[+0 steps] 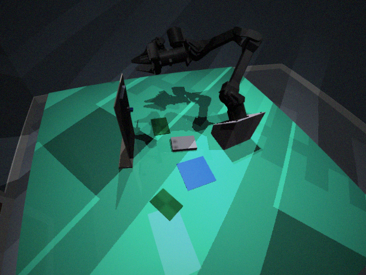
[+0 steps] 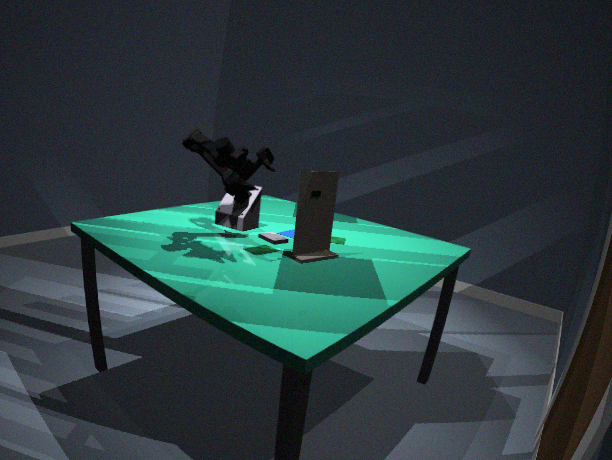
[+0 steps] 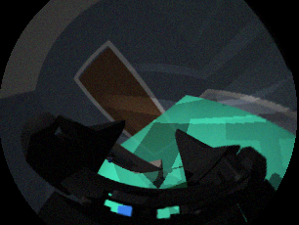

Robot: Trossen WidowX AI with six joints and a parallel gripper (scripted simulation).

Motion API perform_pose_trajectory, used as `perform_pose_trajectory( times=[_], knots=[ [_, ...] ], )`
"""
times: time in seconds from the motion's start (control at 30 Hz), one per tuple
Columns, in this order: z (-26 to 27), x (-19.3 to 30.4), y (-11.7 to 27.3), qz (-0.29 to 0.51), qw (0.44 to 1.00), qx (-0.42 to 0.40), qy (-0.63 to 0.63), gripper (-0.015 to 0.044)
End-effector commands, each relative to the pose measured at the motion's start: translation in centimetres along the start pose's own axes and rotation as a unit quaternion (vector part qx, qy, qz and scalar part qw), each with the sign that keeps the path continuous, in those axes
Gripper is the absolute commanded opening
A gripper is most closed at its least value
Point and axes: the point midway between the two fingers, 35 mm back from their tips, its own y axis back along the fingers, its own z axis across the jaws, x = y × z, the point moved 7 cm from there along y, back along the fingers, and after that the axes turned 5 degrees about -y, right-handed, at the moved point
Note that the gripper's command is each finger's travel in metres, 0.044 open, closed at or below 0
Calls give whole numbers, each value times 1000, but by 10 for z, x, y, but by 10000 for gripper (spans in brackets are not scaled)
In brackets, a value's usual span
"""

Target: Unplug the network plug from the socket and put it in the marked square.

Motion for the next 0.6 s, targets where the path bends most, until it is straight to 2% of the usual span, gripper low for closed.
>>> perform_pose_trajectory(
  times=[0.0,0.27,0.57],
  knots=[
    [0,1,-1,0,1000,0,-1,374],
    [12,36,-20,4,998,-18,-59,164],
    [29,81,-31,12,991,-38,-129,156]
  ],
)
